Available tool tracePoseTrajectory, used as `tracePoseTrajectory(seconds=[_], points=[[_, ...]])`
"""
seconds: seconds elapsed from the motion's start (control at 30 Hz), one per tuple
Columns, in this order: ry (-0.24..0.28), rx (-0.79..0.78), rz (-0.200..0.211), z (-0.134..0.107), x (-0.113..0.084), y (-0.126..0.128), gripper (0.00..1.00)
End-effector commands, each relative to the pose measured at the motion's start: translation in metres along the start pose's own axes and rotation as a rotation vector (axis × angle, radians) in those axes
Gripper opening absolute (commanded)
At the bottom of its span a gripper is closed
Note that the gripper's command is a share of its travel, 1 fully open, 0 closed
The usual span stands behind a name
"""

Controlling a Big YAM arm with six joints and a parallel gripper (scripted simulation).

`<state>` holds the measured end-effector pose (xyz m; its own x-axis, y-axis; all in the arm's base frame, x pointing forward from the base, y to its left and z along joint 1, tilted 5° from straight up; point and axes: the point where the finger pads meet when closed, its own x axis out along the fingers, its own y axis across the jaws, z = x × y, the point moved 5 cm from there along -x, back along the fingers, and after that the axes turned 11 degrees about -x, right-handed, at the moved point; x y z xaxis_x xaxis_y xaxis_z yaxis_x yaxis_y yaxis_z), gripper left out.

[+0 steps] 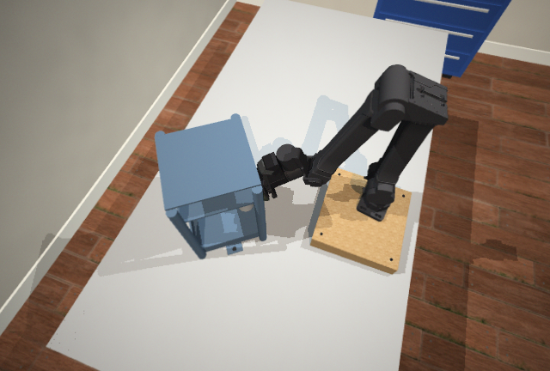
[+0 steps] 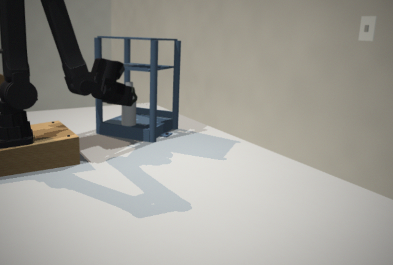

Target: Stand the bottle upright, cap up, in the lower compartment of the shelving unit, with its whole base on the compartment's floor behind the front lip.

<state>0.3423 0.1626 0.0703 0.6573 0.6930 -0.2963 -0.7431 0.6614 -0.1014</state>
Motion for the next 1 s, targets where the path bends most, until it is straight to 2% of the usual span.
tracePoseTrajectory(seconds=[0.0, 0.97], points=[[-0.071, -0.023, -0.02, 0.0242, 0.0072, -0.0114, 0.4], [-0.06, -0.016, -0.02, 0.0232, 0.0081, -0.0133, 0.4]])
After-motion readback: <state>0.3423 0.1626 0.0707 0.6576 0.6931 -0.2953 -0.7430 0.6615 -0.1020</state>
